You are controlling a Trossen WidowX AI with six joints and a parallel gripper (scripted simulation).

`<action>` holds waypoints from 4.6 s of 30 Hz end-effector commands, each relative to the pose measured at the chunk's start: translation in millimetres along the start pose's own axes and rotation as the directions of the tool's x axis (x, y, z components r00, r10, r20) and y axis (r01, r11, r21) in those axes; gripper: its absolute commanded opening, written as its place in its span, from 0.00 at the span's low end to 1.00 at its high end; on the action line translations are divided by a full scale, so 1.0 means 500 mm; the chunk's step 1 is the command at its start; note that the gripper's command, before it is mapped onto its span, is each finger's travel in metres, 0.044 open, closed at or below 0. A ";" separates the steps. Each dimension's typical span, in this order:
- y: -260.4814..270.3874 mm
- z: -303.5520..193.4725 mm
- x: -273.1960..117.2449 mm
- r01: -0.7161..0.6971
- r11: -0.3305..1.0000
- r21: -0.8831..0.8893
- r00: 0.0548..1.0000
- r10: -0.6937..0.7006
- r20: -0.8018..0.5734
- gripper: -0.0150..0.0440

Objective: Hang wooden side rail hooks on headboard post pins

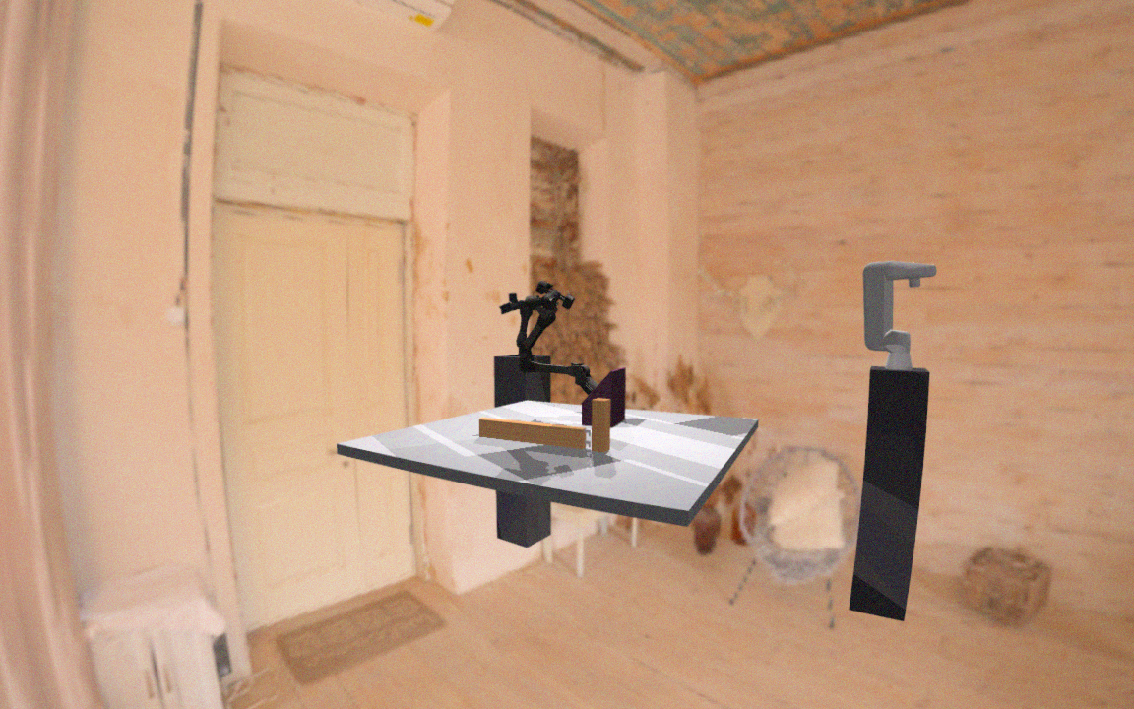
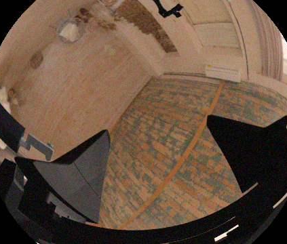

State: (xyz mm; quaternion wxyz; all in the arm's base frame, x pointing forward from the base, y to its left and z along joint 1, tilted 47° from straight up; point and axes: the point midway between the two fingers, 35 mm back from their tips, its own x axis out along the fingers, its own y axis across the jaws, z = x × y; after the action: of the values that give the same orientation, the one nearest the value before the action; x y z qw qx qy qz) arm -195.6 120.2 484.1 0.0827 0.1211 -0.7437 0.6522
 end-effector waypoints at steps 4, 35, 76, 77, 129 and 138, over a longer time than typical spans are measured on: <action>0.076 -0.164 -0.054 0.010 0.997 0.078 0.970 0.010 -0.245 1.00; 0.391 -0.489 -0.658 0.265 0.952 0.156 0.259 0.086 -0.962 1.00; 0.785 0.138 -1.252 0.412 0.872 -0.264 -0.893 0.329 -0.307 1.00; 0.789 0.148 -1.252 0.411 0.871 -0.270 -0.897 0.333 -0.291 1.00; 0.675 0.076 -1.349 0.740 0.672 0.016 -0.666 0.736 -0.124 1.00; 0.675 0.076 -1.349 0.740 0.672 0.016 -0.666 0.736 -0.124 1.00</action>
State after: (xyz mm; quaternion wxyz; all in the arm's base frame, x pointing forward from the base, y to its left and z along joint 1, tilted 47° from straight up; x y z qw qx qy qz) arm 345.6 165.3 -62.0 0.6678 -0.5315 0.2927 0.4311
